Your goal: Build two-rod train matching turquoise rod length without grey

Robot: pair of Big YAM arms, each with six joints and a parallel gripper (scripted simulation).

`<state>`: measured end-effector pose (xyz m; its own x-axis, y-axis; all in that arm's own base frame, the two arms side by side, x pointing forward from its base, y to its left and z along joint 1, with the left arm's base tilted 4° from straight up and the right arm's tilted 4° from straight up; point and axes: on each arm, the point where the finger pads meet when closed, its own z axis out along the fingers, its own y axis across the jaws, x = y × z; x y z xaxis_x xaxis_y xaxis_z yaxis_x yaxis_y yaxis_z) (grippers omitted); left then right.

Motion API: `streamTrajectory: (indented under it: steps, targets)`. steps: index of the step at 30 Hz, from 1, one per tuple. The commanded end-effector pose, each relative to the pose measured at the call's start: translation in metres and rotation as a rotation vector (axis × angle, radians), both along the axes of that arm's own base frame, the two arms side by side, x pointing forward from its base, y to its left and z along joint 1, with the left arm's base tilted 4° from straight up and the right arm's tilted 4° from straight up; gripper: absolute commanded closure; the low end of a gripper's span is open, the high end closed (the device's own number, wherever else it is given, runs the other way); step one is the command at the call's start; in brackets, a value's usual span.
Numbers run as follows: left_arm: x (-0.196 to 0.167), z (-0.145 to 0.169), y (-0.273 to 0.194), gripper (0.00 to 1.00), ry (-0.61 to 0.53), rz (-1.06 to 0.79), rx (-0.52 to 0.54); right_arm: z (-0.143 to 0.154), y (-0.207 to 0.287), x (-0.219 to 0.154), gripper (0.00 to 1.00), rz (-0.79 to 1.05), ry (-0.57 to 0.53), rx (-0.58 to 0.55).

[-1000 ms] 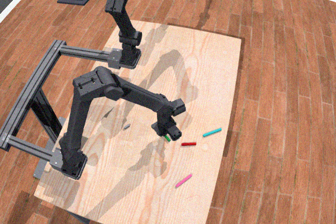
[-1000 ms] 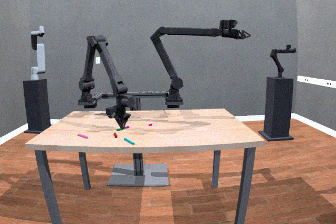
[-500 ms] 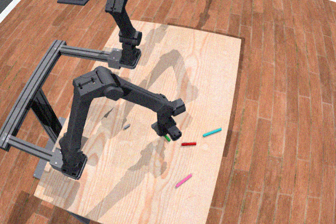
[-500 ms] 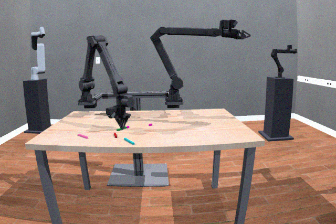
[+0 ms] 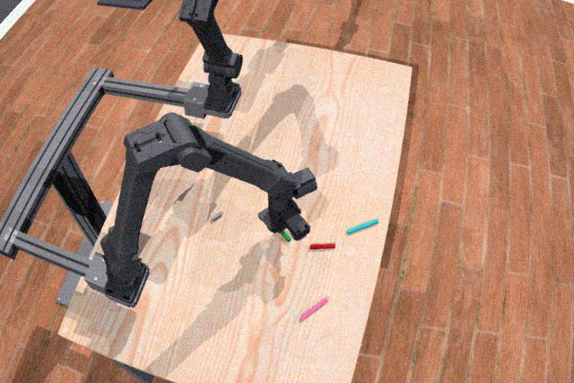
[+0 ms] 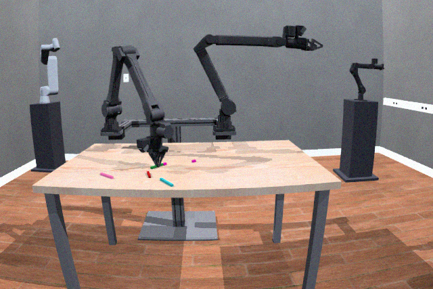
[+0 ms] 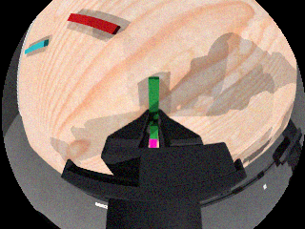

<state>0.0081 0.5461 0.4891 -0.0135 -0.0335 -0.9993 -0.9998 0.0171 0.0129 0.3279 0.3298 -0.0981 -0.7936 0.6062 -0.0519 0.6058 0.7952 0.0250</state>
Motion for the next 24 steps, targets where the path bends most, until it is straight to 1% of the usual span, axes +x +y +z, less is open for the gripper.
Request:
streamTrajectory:
  steps: [1, 19, 20, 22, 23, 24]
  targets:
    - [-0.0032, 0.0155, -0.0041, 0.00, -0.013, 0.009, 0.041, 0.0107, 0.0209, 0.0085, 0.96, 0.006, -0.033, 0.032]
    - [-0.0032, 0.0155, -0.0041, 0.00, -0.013, 0.009, 0.041, 0.0107, 0.0217, 0.0090, 0.96, 0.008, -0.033, 0.032]
    - [-0.0032, 0.0155, -0.0041, 0.00, -0.013, 0.009, 0.041, 0.0107, 0.0217, 0.0090, 0.92, 0.008, -0.033, 0.032]
    - [-0.0032, 0.0155, -0.0041, 0.00, -0.013, 0.009, 0.041, 0.0107, 0.0217, 0.0090, 0.92, 0.008, -0.033, 0.032]
    - [-0.0032, 0.0155, -0.0041, 0.00, -0.013, 0.009, 0.041, 0.0107, 0.0217, 0.0090, 0.88, 0.008, -0.033, 0.032]
    - [-0.0032, 0.0155, -0.0041, 0.00, -0.013, 0.009, 0.041, 0.0107, 0.0217, 0.0090, 0.88, 0.008, -0.033, 0.032]
